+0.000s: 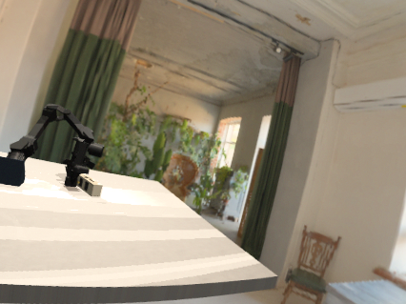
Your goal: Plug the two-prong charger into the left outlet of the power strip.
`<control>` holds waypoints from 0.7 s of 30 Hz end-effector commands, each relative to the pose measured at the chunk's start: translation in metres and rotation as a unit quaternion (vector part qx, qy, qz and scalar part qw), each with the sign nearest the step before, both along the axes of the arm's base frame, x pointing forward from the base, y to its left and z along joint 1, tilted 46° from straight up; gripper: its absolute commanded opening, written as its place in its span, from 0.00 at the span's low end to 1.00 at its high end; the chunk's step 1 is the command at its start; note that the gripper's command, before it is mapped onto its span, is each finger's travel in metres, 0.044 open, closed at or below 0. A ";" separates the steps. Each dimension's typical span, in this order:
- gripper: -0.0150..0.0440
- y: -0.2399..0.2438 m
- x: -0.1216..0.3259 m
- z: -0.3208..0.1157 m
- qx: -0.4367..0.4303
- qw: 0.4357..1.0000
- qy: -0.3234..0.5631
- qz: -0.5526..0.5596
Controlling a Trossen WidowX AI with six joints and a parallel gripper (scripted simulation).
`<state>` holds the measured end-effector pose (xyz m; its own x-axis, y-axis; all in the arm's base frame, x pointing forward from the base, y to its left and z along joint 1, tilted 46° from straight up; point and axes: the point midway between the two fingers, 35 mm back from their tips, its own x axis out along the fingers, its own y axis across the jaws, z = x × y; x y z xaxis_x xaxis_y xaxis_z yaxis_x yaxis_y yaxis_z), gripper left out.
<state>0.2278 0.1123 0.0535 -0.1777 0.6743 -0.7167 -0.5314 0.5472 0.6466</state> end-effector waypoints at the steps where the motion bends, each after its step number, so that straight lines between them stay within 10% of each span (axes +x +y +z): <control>1: 0.25 0.001 0.001 0.001 0.002 1.000 0.001 -0.002; 21: 0.25 0.003 0.005 0.002 0.002 1.000 0.001 -0.002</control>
<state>0.2318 0.1145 0.0550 -0.1762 0.6745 -0.7169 -0.5327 0.5471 0.6457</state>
